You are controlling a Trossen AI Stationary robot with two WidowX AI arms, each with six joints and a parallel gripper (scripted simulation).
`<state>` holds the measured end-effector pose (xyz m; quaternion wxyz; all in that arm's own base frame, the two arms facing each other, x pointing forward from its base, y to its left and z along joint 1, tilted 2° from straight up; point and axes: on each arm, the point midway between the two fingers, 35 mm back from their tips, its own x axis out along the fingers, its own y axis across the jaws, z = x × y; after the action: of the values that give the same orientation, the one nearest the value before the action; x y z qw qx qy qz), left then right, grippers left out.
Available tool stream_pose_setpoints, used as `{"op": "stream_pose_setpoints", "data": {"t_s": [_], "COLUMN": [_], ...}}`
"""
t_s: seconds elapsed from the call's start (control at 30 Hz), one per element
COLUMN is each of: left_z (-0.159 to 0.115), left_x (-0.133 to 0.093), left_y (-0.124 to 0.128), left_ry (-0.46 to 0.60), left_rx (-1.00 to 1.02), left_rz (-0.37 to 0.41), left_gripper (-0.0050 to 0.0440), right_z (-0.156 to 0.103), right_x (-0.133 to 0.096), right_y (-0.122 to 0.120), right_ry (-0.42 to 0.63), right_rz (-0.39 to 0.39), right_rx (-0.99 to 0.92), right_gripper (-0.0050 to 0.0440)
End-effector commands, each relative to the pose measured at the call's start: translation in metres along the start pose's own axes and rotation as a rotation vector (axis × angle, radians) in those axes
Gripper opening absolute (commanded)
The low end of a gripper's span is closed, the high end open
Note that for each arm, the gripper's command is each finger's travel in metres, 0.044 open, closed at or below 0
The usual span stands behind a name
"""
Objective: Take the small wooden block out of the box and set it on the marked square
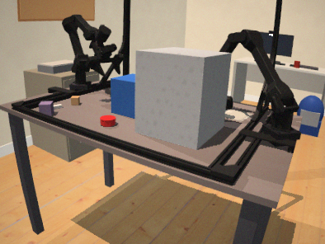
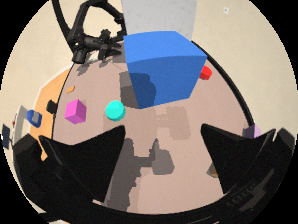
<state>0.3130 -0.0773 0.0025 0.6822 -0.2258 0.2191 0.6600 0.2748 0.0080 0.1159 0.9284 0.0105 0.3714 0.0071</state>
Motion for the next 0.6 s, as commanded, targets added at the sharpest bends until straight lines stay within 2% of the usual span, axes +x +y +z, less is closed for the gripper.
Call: {"op": "stream_pose_setpoints", "data": {"t_s": [0.0,0.57], "left_z": [0.006,0.020], "left_x": [0.004,0.024], "left_y": [-0.001,-0.004], "left_ry": [0.005,0.014], "left_rx": [-0.007,-0.014], "left_rz": [-0.003,0.000], "left_gripper": [0.0400,0.0400], "right_z": [-0.001,-0.001], "right_x": [0.000,0.000], "right_y": [0.000,0.000], "right_ry": [0.001,0.001], "right_rz": [-0.003,-0.003], "right_rx": [0.004,0.004], "right_gripper": [0.0400,0.0400]}}
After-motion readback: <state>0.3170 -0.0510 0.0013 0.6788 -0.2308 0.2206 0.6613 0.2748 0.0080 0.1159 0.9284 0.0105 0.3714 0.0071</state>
